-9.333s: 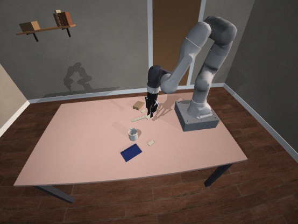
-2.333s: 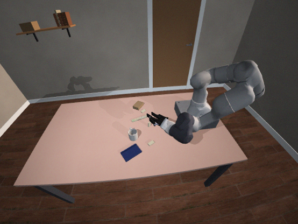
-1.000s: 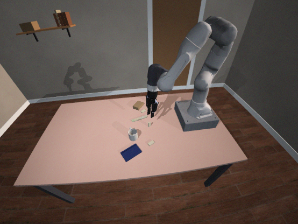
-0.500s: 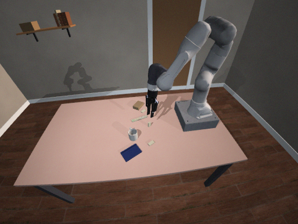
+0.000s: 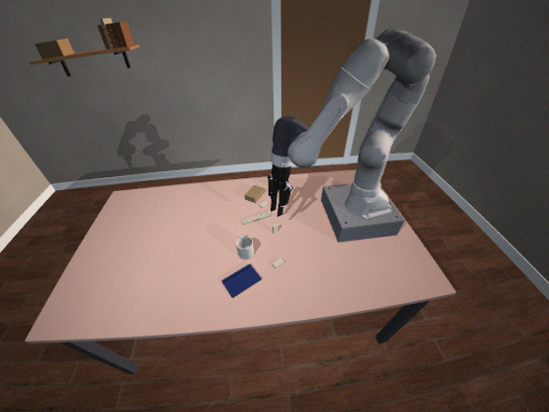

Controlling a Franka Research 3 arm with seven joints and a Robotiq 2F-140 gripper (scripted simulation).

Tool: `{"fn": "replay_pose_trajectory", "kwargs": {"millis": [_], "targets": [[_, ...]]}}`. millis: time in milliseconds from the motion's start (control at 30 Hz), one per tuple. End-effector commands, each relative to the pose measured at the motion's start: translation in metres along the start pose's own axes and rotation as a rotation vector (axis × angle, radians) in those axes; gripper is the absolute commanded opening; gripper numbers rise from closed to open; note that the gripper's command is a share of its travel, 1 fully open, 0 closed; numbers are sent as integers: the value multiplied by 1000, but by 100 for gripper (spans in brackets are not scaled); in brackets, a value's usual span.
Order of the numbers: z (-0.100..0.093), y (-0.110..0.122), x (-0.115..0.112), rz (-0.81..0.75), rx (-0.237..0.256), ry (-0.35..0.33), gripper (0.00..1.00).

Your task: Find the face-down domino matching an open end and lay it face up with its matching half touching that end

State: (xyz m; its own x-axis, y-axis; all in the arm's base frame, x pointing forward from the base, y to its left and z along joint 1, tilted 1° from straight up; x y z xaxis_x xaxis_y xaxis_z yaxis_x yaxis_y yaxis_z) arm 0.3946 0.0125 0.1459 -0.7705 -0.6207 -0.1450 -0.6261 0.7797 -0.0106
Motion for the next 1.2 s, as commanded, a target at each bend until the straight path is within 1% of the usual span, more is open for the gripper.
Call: {"fn": "replay_pose_trajectory", "kwargs": {"millis": [0,267,300,333,367,400,433,567,633,667,767,967,1133,1167], "targets": [[1,0,1,-11,-1,-1,33],[1,0,1,-11,-1,-1,33],[0,0,0,-8,0,0,10],[0,0,-1,-33,-1,2,10],[1,-1,-2,-92,-4,7,10],[2,-2,-4,-189,-8,15,10],[3,-4,-7,-318,-15,25,10],[12,-16,-15,-472,-24,44,10],[12,-16,-15,-472,-24,44,10],[14,-20,-17,-563,-31,54,10],[18,-28,-18,-670,-37,67,10],[21,-28,-20,-880,-47,93,10],[36,-27,-20,-1061,-60,112,10],[36,-27,-20,-1061,-60,112,10]]}}
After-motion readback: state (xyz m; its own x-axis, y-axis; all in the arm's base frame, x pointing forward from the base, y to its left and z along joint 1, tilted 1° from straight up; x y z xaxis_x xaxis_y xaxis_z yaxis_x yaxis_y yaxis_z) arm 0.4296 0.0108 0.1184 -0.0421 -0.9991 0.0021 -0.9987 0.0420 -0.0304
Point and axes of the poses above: the point where the finger pads meet when closed, its own z axis out along the fingers, its own y axis across the jaws, x = y × z, the point moved 9 cm from there along -z, back along the fingers, and after that the axes turned 2 degrees about -z, right-handed, at the moved point
